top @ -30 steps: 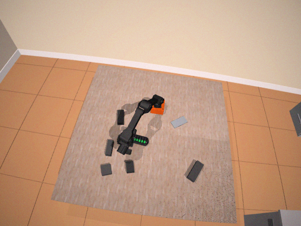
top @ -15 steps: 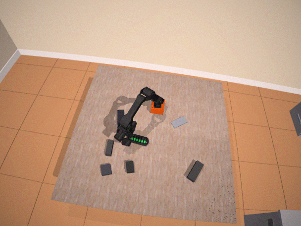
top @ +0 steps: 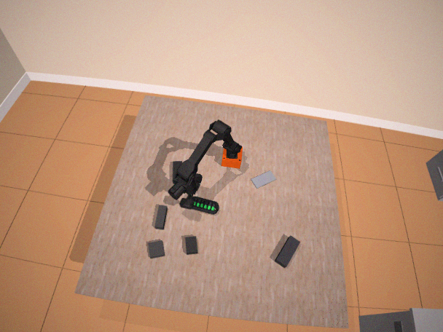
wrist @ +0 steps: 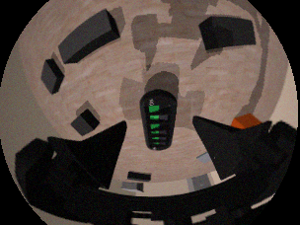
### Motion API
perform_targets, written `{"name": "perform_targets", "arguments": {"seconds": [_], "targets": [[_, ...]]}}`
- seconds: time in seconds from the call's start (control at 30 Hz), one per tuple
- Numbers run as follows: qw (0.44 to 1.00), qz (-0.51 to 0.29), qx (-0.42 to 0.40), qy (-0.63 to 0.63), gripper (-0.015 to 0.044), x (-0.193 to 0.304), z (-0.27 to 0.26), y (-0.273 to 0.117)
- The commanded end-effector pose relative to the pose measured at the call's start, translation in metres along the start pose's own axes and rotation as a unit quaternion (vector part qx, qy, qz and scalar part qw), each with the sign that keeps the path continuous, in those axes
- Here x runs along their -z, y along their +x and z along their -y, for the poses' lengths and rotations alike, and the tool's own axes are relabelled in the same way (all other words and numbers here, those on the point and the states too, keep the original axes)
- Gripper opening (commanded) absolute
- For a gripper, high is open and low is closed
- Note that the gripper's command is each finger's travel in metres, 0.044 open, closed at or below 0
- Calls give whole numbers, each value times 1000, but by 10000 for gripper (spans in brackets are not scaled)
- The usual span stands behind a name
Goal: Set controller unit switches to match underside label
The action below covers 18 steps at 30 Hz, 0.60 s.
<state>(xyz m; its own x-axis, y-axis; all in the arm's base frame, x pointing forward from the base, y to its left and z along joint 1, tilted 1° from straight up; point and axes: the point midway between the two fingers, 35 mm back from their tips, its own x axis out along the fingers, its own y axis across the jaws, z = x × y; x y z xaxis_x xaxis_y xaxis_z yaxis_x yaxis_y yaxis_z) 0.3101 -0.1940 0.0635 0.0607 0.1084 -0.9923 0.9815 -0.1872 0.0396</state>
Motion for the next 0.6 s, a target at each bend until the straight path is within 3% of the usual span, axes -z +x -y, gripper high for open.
{"name": "perform_targets", "arguments": {"seconds": [0.0,0.57], "targets": [[1000,-5,1,-2,440,0,1,8],[1000,-7,3,0,440,-5,1,35]]}}
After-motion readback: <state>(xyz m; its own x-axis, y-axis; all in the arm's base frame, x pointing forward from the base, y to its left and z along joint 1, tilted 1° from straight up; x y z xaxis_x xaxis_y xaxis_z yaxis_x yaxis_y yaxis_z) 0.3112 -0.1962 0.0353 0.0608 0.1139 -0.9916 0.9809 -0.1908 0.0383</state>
